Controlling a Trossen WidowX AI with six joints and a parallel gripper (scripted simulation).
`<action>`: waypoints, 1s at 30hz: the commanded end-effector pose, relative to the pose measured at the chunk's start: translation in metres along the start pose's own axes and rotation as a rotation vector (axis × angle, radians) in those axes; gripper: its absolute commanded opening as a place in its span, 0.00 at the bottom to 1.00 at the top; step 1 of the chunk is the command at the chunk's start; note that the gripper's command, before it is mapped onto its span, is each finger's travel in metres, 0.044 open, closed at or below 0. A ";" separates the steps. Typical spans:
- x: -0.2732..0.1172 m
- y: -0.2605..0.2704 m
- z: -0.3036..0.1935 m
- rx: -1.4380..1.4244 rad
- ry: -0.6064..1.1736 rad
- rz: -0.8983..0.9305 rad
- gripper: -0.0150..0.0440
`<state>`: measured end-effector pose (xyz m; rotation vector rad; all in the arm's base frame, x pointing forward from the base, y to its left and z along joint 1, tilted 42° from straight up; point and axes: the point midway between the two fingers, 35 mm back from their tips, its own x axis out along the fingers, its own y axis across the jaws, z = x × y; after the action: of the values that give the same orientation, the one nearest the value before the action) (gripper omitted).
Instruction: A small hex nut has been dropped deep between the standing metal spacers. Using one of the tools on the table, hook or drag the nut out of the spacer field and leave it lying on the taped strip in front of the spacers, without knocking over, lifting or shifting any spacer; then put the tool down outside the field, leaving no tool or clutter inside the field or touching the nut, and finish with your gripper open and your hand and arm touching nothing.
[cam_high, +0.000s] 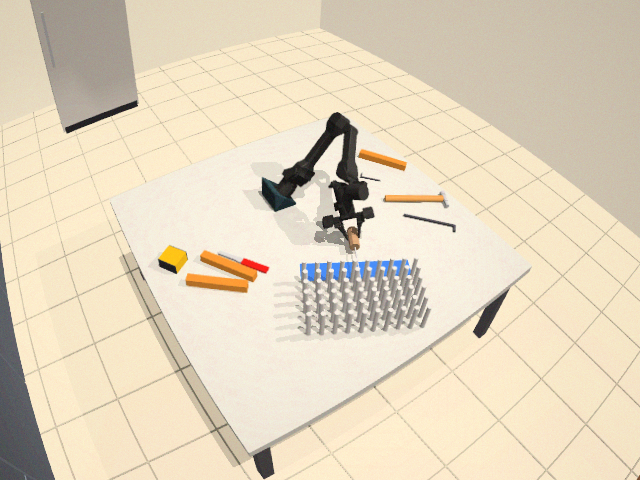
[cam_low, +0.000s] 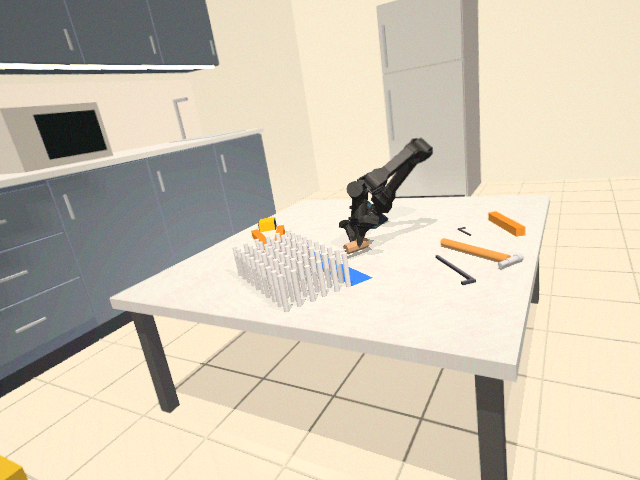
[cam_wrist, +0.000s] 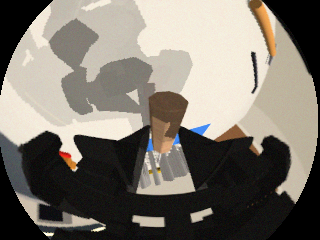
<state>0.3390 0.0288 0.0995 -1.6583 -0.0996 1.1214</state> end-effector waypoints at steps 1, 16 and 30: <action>0.000 -0.002 -0.004 -0.010 0.004 -0.006 0.25; 0.003 -0.002 -0.012 -0.011 0.005 -0.006 0.25; 0.007 -0.003 -0.019 -0.011 0.005 -0.006 0.25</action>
<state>0.3540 0.0215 0.0950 -1.6596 -0.0998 1.1206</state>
